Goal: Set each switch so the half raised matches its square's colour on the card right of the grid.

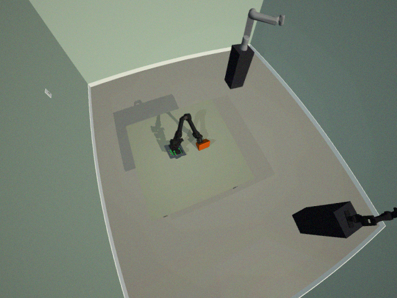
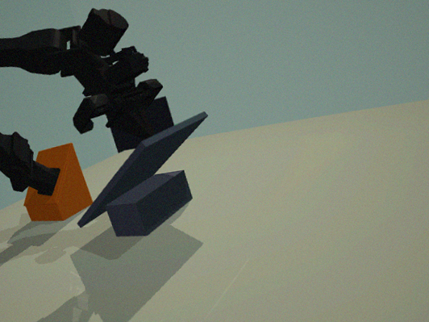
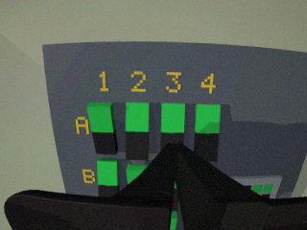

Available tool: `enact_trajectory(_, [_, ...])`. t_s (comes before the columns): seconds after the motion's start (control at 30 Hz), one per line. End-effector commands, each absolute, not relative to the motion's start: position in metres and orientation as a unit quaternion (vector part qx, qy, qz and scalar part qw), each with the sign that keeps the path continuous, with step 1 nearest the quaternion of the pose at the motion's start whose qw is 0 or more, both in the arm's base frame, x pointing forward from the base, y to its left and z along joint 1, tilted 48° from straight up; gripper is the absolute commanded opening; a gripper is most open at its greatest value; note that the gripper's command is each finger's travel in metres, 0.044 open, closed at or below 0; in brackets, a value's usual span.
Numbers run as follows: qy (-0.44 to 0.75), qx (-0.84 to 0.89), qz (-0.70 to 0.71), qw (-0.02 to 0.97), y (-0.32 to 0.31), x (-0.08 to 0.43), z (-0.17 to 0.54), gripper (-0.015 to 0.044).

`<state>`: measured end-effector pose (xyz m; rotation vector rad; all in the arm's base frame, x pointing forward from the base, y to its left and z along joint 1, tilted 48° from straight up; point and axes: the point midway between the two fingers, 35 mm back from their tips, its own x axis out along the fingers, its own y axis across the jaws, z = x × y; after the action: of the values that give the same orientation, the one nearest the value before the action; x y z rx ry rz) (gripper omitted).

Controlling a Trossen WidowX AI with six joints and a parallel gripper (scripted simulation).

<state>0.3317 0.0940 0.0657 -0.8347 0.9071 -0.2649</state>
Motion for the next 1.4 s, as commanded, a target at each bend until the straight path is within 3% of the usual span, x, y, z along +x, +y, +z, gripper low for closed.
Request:
enact_trajectory(0.0, [0.426,-0.392,-0.122,0.806,0.0934,0.3313,0.0642,0.0000])
enact_trajectory(1.37, [0.426,-0.392,-0.122,0.806,0.0914,0.3335,0.0620,0.0000])
